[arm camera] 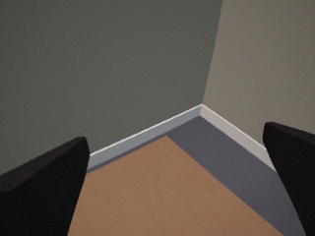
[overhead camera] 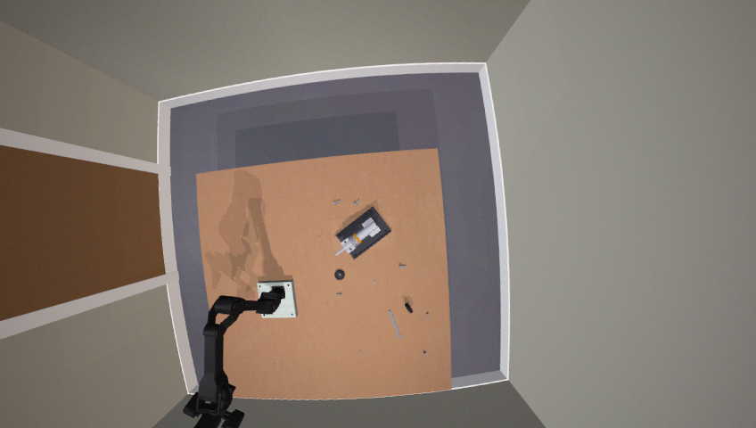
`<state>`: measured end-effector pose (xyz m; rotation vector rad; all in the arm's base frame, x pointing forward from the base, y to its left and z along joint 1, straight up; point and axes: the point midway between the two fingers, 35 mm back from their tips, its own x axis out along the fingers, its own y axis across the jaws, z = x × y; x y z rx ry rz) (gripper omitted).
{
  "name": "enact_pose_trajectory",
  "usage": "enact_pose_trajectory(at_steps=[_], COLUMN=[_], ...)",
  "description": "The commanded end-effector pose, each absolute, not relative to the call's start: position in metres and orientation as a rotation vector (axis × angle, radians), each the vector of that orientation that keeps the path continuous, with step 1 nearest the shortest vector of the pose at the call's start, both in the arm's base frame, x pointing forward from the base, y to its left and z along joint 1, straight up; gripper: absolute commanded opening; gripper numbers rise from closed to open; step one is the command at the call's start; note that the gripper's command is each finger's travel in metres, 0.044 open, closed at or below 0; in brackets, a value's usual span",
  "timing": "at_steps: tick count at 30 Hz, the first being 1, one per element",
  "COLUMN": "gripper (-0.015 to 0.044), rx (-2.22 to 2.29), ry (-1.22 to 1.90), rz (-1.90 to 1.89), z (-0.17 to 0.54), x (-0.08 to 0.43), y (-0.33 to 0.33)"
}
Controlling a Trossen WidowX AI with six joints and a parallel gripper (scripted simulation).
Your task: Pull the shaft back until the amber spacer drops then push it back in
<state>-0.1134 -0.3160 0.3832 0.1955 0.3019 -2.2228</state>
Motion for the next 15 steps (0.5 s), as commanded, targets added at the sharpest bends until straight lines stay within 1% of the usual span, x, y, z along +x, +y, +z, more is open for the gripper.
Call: enact_pose_trajectory(at_steps=[1,7,15], gripper=[0.044,0.044,0.044], rx=[0.18,0.153,0.101], ry=[0.317,0.338,0.381], rz=[-1.979,-1.668,-1.297], z=[0.358,0.326,0.29], x=[-0.045,0.05,0.164], y=[-0.344,-0.354,-0.322])
